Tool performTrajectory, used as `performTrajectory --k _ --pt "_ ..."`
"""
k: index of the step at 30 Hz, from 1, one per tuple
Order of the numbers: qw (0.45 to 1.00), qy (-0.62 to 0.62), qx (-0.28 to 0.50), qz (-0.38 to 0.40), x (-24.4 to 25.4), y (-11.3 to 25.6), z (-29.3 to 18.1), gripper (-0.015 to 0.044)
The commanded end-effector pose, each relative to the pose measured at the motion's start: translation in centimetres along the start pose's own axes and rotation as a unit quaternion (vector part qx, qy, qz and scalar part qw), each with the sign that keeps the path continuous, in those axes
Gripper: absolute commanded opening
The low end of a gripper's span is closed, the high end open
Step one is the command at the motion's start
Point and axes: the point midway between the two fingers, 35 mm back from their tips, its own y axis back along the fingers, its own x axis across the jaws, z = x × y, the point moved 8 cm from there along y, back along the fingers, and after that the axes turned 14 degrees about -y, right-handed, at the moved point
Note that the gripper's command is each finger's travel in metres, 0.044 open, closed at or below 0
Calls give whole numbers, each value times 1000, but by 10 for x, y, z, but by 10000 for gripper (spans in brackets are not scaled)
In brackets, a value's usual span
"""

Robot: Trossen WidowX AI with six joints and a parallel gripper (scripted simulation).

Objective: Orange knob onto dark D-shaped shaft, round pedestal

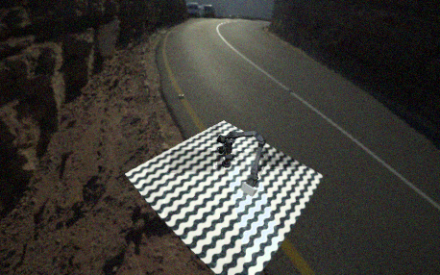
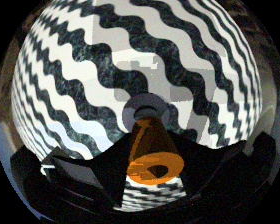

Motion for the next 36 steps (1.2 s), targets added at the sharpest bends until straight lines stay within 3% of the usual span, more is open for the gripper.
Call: performTrajectory --k 1,36 --pt "1000 2 -1 0 -1 1 1 0" --pt "1000 15 -1 0 1 2 -2 0"
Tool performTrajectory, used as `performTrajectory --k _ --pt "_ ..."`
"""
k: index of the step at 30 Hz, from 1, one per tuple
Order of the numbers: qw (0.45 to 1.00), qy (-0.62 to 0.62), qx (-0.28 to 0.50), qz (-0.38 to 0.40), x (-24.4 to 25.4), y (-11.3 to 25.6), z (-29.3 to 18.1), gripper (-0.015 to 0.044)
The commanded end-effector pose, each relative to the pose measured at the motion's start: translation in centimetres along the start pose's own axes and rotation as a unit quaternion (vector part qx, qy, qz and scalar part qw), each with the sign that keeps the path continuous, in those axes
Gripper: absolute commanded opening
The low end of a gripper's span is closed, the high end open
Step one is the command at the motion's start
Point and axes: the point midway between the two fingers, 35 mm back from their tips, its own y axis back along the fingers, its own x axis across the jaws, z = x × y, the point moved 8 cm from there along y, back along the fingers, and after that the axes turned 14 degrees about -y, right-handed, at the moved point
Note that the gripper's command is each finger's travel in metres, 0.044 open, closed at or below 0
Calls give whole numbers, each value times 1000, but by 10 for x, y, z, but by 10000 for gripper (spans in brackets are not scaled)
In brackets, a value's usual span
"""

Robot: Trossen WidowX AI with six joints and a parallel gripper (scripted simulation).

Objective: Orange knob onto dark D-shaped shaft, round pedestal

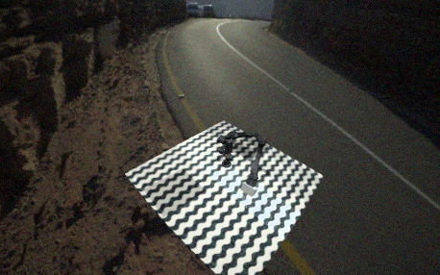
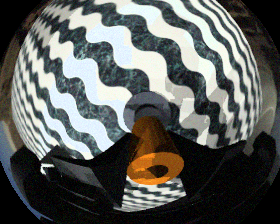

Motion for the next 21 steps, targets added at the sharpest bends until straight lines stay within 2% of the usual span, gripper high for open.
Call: performTrajectory --k 1,5,21 --pt "1000 24 -3 0 -1 3 0 0" --pt "995 96 -3 0 -1 2 2 0" --pt "995 102 -3 0 -3 1 7 0"
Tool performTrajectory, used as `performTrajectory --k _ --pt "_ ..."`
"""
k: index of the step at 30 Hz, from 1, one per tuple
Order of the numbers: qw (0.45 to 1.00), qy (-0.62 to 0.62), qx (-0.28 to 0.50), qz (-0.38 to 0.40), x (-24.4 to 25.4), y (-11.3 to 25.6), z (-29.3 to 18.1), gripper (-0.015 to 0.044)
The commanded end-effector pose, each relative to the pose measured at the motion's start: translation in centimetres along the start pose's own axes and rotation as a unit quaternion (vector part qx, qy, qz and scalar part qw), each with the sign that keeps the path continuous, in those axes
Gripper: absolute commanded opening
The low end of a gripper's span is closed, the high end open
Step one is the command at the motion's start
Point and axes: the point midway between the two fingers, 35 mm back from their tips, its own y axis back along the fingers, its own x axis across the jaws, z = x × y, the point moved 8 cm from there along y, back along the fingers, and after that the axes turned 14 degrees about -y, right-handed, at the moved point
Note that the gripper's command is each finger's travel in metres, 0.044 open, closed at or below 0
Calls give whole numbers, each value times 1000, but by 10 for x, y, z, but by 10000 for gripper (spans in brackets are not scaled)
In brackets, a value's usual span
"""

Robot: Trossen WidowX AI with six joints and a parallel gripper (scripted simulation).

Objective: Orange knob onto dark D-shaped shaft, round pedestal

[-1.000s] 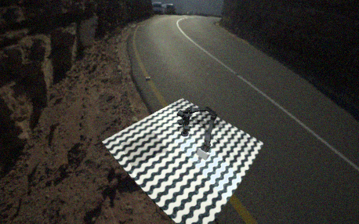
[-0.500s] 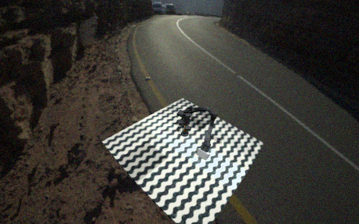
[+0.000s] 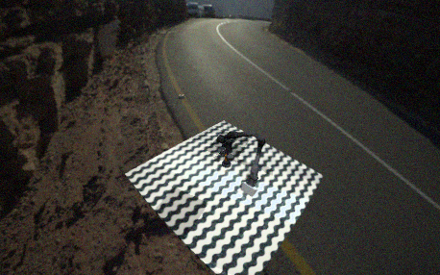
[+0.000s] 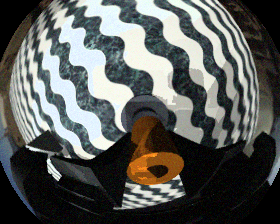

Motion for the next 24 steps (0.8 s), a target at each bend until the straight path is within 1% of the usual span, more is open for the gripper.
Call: performTrajectory --k 1,24 --pt "1000 3 -2 0 0 1 1 0" --pt "1000 3 -2 0 0 2 -3 0"
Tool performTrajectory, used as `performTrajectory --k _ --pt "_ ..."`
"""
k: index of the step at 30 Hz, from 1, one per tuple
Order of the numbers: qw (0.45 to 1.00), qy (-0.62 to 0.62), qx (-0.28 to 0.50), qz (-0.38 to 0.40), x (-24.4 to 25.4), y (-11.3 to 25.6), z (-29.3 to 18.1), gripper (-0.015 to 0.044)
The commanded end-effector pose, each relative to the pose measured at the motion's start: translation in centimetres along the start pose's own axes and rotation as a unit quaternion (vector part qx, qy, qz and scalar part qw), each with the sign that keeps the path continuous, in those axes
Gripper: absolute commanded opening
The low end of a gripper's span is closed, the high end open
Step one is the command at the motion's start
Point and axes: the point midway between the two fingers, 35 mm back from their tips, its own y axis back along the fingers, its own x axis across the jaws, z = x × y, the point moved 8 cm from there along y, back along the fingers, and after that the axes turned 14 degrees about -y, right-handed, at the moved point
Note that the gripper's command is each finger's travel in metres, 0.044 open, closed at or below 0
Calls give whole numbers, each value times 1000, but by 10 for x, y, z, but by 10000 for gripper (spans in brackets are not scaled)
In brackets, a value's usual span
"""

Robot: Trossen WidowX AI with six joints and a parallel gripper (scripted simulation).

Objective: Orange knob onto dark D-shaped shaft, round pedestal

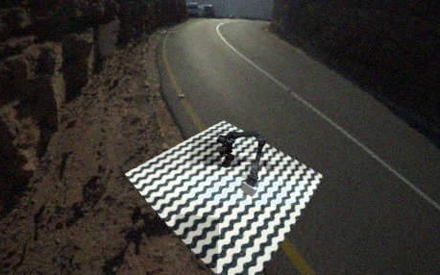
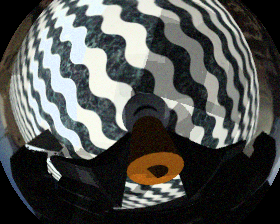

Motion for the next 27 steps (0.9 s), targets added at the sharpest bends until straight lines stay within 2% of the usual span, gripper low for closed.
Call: performTrajectory --k 1,27 --pt "1000 2 -2 0 -1 1 0 0" --pt "1000 2 -2 0 0 2 0 0"
